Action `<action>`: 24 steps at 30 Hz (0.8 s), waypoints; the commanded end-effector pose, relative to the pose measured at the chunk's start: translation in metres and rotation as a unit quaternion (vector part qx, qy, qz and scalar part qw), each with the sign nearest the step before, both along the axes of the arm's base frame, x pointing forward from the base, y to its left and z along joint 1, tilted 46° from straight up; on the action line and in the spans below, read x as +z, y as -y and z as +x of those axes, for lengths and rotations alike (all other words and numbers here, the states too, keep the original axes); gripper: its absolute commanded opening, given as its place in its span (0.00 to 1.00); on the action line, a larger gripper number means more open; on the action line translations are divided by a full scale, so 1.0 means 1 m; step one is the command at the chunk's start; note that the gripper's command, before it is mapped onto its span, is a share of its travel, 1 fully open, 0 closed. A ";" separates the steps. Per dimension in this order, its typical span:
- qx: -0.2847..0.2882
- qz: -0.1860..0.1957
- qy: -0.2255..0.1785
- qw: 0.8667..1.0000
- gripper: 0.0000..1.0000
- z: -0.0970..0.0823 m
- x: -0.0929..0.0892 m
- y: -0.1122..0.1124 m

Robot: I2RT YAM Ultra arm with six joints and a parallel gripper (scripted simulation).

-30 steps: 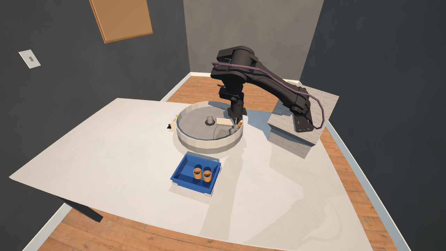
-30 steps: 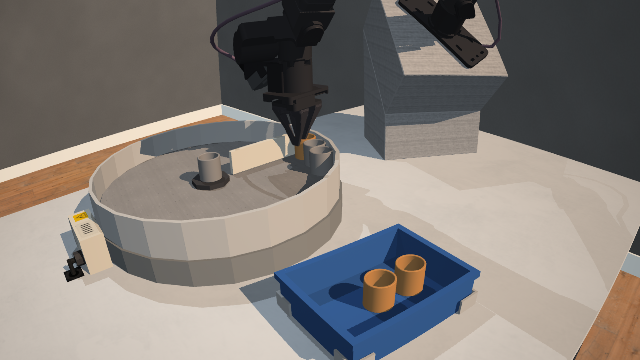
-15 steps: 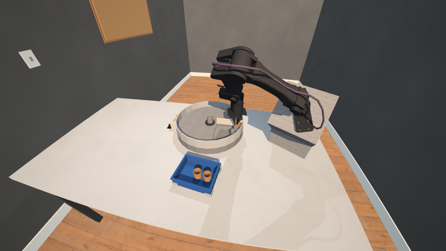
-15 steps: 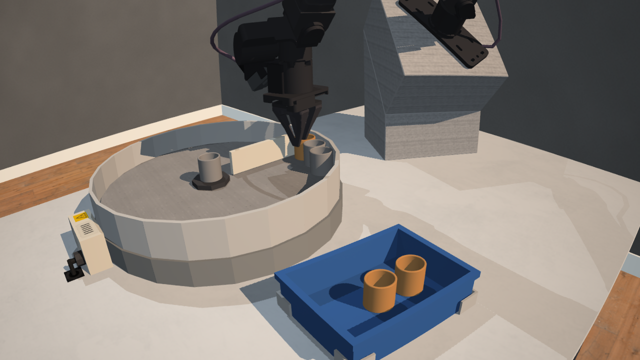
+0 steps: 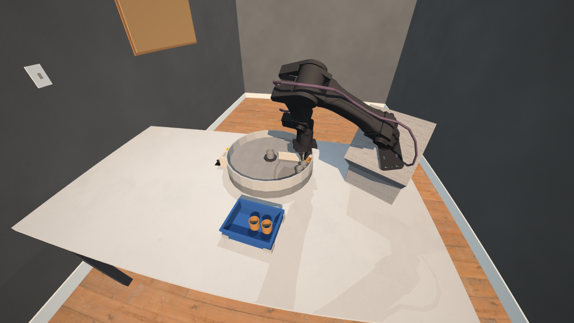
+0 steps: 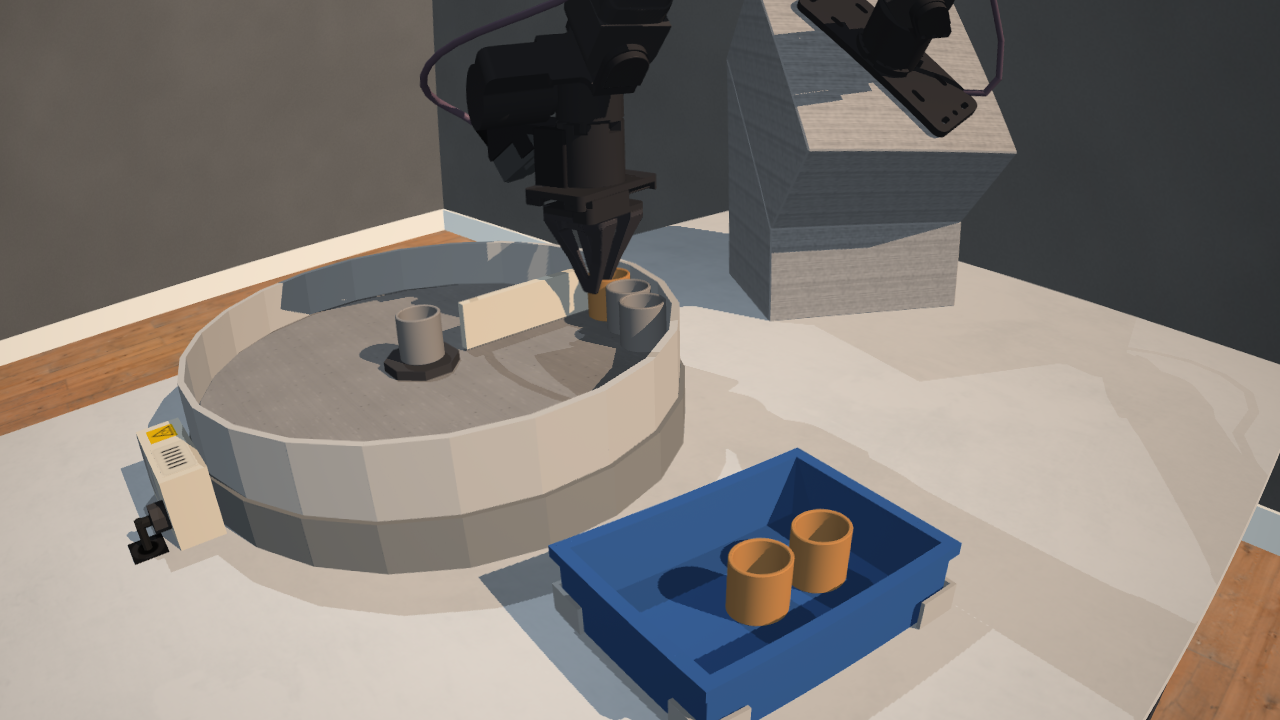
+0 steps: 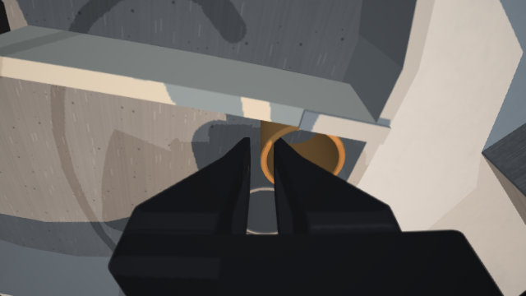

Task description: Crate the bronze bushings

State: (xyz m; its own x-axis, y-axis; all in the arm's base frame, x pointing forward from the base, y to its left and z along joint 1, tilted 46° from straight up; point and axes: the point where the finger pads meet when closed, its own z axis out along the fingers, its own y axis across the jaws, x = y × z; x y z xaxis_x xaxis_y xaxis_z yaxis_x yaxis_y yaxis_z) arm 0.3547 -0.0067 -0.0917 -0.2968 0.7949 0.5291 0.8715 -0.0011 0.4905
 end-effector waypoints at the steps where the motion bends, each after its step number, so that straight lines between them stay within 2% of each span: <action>1: -0.003 0.008 -0.014 1.000 0.13 -0.010 -0.009 -0.004; 19: -0.003 0.008 -0.014 1.000 0.13 -0.010 -0.009 -0.004; 20: -0.003 0.008 -0.014 1.000 0.00 -0.010 -0.009 -0.004; 24: -0.003 0.007 -0.013 1.000 0.00 -0.010 -0.010 -0.004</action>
